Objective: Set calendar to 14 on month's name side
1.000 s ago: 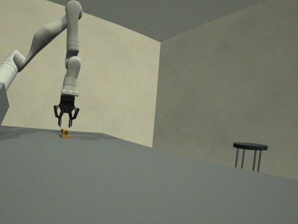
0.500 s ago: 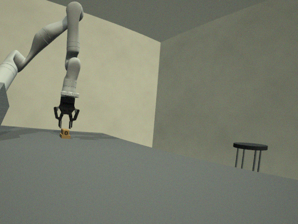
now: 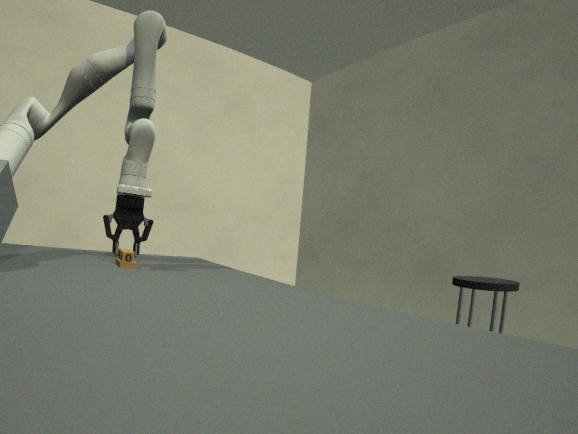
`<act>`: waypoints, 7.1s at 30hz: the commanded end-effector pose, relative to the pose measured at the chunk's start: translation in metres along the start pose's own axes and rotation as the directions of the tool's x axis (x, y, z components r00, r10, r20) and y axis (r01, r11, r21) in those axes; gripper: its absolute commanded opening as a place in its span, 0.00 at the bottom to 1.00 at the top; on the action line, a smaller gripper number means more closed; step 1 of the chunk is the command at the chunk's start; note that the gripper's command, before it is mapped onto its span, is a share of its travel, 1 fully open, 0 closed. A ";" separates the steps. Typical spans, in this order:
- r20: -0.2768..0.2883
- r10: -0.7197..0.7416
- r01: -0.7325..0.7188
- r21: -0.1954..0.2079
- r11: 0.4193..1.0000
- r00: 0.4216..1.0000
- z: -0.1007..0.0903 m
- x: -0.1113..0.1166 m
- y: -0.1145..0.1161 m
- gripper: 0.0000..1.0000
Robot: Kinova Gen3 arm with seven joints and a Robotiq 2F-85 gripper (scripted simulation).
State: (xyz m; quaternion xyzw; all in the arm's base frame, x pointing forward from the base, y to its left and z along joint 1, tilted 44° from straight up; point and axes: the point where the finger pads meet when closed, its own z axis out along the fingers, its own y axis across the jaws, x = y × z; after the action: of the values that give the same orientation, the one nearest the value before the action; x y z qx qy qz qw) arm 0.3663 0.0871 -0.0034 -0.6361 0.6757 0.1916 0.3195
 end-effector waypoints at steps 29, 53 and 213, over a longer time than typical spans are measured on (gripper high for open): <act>0.001 -0.003 0.003 -0.004 1.000 1.000 0.003 -0.001 0.001 0.48; 0.001 -0.003 0.003 -0.004 1.000 1.000 0.003 -0.001 0.001 0.28; 0.001 0.196 -0.196 -0.004 0.981 0.981 0.009 0.127 0.001 0.28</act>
State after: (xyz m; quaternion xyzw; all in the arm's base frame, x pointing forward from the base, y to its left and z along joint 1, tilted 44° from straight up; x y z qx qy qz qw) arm 0.3688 0.0003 -0.0953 -0.5672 0.7342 0.2246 0.2980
